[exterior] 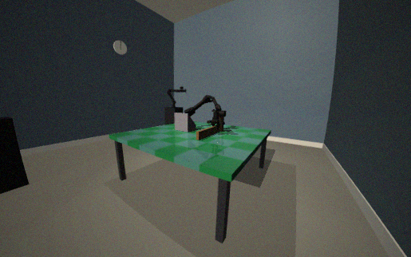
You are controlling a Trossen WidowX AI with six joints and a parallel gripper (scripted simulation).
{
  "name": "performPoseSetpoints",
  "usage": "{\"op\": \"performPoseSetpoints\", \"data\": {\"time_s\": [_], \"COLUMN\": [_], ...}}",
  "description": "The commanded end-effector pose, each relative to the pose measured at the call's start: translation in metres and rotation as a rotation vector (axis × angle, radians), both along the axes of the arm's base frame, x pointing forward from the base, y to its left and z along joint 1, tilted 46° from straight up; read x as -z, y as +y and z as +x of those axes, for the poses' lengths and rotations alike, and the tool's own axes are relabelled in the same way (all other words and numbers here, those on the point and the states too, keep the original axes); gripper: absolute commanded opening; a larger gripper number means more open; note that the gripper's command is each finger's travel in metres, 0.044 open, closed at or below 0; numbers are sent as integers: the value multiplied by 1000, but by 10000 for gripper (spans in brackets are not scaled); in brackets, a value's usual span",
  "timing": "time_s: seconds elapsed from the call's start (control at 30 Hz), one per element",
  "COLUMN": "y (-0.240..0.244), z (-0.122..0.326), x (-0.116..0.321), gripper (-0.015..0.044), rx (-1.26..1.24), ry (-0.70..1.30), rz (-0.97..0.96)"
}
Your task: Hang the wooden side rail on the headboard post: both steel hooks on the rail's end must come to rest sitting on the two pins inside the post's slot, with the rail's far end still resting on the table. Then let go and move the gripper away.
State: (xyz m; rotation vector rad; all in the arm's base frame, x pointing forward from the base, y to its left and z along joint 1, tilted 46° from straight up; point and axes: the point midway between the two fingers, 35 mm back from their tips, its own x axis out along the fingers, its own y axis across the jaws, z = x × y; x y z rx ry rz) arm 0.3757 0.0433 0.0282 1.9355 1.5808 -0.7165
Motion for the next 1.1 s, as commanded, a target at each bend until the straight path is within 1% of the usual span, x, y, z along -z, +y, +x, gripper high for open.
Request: {"op": "performPoseSetpoints", "data": {"time_s": [0.0,1.07], "y": [-5,-9], "z": [1,0], "x": [-3,-6], "gripper": [0,0], "rx": [11,11], "ry": [-3,-3], "rz": [-1,-1]}}
